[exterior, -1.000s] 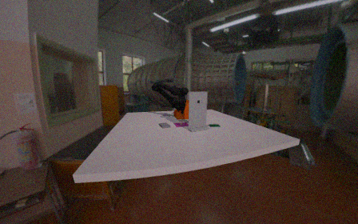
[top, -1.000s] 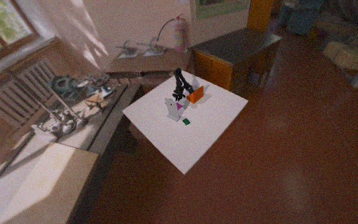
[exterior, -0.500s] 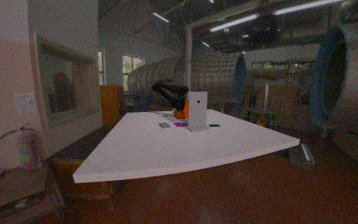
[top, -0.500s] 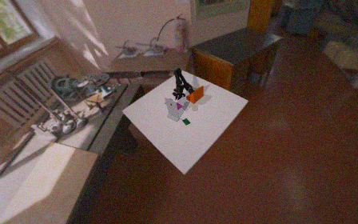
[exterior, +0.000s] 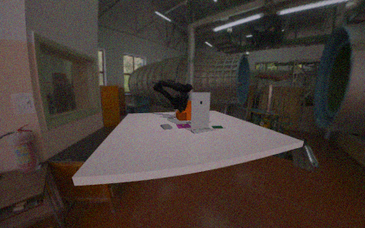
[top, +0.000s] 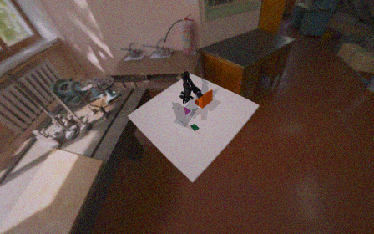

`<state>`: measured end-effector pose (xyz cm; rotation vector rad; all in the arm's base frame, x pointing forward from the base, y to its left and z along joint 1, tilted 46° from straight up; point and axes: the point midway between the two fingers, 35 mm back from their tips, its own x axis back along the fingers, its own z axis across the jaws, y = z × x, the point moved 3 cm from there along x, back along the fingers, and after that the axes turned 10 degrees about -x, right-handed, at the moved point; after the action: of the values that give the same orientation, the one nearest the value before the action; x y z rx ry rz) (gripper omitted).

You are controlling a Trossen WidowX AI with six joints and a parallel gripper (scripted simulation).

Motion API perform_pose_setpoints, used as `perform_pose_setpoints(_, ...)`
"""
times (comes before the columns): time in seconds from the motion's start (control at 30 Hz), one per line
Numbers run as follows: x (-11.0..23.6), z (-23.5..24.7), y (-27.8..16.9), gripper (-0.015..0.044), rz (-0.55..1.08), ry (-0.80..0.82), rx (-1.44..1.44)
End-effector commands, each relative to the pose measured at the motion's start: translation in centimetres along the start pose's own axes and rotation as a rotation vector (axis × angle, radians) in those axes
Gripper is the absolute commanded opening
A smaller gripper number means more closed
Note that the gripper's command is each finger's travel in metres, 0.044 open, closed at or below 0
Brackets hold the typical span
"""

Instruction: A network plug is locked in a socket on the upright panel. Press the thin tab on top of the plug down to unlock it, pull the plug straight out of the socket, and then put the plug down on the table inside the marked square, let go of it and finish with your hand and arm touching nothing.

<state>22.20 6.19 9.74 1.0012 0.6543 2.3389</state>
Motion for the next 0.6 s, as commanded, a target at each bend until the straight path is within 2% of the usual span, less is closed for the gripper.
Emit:
perform_pose_setpoints(0.0, 0.9, 0.9, -0.3, 0.0156, 0.005, 0.001, -0.008)
perform_pose_setpoints(0.57, 5.0, 3.4, -0.5, 0.0156, 0.001, 0.008, -0.012)
